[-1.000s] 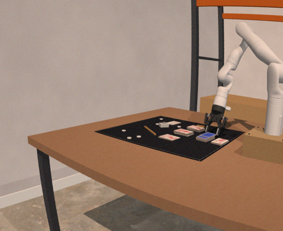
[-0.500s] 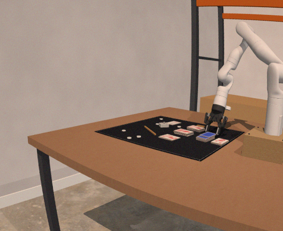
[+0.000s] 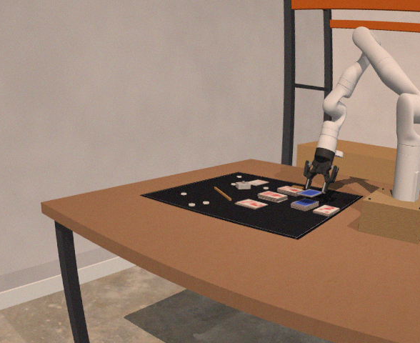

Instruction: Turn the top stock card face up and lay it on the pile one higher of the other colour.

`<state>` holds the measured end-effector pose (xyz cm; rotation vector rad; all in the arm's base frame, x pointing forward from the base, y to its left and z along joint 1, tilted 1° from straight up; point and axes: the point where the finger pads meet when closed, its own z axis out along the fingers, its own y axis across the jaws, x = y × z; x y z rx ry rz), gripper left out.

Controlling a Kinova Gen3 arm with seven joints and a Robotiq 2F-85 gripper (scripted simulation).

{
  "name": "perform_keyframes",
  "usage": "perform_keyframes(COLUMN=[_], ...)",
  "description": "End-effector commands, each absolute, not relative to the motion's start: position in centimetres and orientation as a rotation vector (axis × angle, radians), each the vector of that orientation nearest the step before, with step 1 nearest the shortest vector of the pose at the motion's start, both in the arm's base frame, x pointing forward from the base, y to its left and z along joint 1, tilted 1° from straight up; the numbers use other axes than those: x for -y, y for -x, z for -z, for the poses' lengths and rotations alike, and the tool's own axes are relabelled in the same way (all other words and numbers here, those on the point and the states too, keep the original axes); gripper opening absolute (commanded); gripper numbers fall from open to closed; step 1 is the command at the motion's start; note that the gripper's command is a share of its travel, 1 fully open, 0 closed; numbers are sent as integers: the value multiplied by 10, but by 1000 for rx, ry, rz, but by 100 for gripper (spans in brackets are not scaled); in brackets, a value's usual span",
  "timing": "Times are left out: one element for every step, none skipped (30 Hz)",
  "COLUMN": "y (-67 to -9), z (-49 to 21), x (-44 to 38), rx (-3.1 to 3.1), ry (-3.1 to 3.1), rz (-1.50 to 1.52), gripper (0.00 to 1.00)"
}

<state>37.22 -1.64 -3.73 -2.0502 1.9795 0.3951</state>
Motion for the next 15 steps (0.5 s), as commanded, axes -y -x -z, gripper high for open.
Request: perform_keyframes(y=[-376, -376, -376, -376, -376, -376, -376, -376, -376, -376, -376, -376, -376, -376, -376], z=[31, 28, 25, 22, 19, 16, 13, 9, 6, 3, 0, -2, -5, -8, -10], x=[20, 20, 20, 20, 20, 20, 20, 20, 20, 20, 20, 20, 19, 19, 19], rx=[-1979, -1979, -1979, -1979, -1979, -1979, -1979, -1979, -1979, -1979, -1979, -1979, -1979, -1979, -1979], ry=[2050, 2050, 2050, 2050, 2050, 2050, 2050, 2050, 2050, 2050, 2050, 2050, 2050, 2050, 2050], rz=[-374, -374, -374, -374, -374, -374, -374, -374, -374, -374, -374, -374, -374, -374, -374], gripper=[71, 71, 71, 71, 71, 71, 71, 71, 71, 71, 71, 71, 71, 71, 71])
